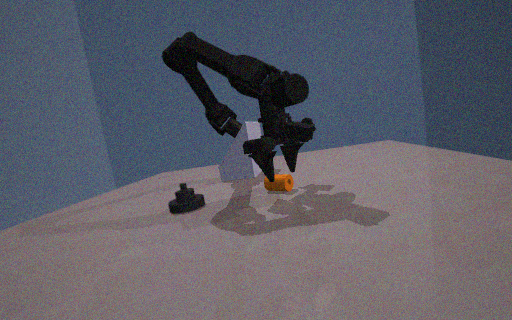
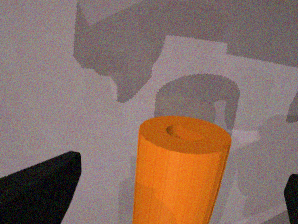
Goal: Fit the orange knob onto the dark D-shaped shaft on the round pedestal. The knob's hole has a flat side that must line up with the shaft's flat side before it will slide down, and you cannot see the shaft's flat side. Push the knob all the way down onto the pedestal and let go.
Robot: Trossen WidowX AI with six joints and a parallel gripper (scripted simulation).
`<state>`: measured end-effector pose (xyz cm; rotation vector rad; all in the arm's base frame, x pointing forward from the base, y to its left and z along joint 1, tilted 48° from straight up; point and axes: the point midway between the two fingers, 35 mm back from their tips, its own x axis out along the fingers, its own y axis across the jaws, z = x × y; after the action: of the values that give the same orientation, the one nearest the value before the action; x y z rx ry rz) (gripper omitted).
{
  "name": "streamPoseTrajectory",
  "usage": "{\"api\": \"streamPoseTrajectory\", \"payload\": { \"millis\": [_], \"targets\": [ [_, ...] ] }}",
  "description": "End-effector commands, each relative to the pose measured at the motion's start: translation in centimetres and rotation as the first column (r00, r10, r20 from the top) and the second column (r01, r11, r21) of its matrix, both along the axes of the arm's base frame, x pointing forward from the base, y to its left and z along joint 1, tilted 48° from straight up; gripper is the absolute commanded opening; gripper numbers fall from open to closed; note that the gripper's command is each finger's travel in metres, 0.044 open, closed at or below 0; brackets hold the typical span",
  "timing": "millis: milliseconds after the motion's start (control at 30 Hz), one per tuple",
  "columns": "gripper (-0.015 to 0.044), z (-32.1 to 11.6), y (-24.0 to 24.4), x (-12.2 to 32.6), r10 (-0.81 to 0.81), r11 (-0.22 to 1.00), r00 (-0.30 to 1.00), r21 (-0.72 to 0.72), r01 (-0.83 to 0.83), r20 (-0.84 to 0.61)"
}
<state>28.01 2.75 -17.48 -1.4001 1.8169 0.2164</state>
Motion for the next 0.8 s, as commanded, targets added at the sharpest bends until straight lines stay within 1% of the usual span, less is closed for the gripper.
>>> {"api": "streamPoseTrajectory", "payload": {
  "millis": [0,400,633,667,767],
  "targets": [
    [0.0440,-0.6,-0.7,-0.3,0.004,1.000,1.000,-0.007,-0.004,-0.013],
    [0.0440,-1.7,-2.0,-0.5,0.003,1.000,1.000,-0.010,-0.003,-0.013],
    [0.0256,-1.7,-2.0,-0.5,0.003,1.000,1.000,-0.010,-0.003,-0.013],
    [0.0240,-1.7,-2.0,-0.5,0.003,1.000,1.000,-0.010,-0.003,-0.013],
    [0.0240,-1.7,-2.0,-0.5,0.003,1.000,1.000,-0.010,-0.003,-0.013]
  ]
}}
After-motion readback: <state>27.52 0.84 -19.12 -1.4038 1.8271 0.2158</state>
